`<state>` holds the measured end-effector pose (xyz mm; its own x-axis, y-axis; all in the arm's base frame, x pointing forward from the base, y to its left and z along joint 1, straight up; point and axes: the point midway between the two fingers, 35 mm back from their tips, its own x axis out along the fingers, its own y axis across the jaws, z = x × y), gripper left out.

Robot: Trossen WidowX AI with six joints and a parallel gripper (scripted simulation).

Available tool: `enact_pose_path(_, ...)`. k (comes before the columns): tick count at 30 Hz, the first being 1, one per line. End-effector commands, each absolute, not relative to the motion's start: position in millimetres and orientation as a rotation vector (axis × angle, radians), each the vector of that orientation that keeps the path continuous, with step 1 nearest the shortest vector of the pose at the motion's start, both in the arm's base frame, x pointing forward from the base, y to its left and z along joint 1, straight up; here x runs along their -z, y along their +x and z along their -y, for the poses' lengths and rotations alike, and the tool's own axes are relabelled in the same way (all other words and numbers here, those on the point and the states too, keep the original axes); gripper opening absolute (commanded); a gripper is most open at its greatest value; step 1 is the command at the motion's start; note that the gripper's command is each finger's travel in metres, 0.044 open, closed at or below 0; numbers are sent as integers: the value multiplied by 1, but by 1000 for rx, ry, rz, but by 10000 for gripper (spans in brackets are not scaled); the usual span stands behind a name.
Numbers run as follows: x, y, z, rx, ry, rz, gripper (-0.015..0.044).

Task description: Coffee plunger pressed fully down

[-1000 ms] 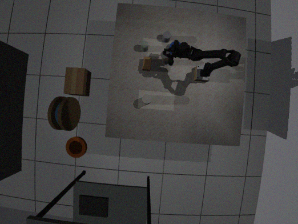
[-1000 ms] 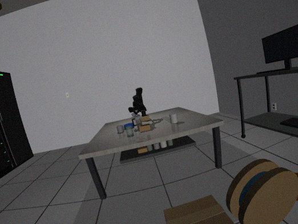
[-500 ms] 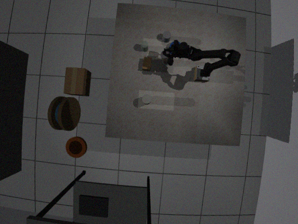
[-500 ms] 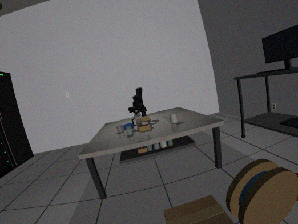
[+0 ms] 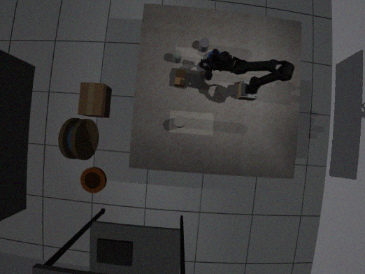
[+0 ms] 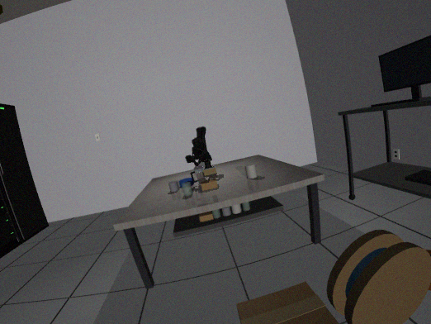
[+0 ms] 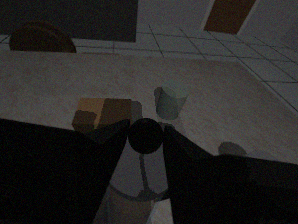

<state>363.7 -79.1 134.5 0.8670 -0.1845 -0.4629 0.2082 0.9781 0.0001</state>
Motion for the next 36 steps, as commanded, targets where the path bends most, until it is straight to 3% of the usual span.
enact_pose_path(1,-134,364,79,206,51,-481,119)
enact_pose_path(13,-134,364,79,206,51,-481,434)
enact_pose_path(20,-151,357,78,206,52,-485,440)
enact_pose_path(27,-209,316,68,206,55,-500,440)
enact_pose_path(36,-209,315,68,206,55,-501,440)
